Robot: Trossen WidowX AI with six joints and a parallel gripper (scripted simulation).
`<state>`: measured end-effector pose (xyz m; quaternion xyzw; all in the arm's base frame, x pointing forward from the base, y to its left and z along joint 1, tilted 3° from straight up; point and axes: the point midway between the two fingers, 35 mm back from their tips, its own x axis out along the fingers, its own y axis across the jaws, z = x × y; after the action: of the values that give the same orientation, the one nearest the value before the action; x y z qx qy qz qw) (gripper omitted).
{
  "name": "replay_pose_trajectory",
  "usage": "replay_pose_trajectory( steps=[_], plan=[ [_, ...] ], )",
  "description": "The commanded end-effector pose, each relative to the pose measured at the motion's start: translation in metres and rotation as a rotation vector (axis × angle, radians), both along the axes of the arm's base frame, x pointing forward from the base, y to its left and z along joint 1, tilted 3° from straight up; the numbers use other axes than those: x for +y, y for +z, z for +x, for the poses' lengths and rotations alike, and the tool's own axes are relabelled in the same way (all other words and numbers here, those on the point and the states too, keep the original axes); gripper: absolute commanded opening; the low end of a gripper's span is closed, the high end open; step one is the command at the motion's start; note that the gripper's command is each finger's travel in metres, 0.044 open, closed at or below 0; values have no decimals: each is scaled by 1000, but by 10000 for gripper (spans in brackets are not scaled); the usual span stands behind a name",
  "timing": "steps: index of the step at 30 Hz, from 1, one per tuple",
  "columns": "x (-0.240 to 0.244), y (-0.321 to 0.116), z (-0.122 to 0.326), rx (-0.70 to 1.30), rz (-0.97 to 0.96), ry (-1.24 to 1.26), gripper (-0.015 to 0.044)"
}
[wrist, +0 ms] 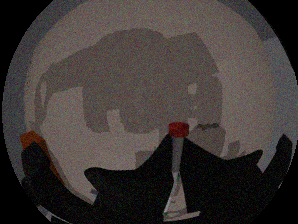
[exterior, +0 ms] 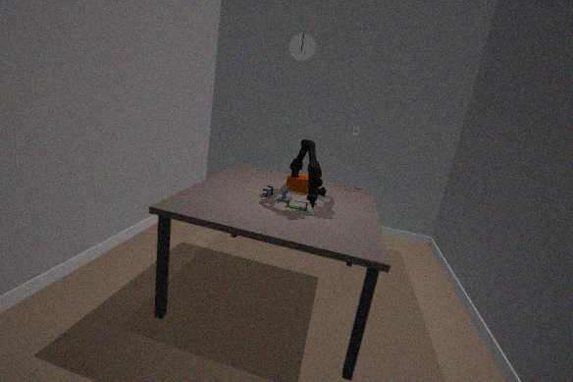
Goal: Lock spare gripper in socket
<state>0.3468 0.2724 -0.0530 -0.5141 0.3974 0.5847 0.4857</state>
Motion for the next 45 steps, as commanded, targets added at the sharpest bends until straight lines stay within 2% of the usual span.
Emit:
replay_pose_trajectory(
  steps=[1,11,19,23,45],
  plan=[
    [-1,-6,-1,2,-2,4,0],
    [-1,-6,-1,2,-2,4,0],
    [-1,-6,-2,4,-3,0,200],
    [-1,-6,-2,4,-3,0,200],
    [0,53,0,-2,2,0,200]
  ],
)
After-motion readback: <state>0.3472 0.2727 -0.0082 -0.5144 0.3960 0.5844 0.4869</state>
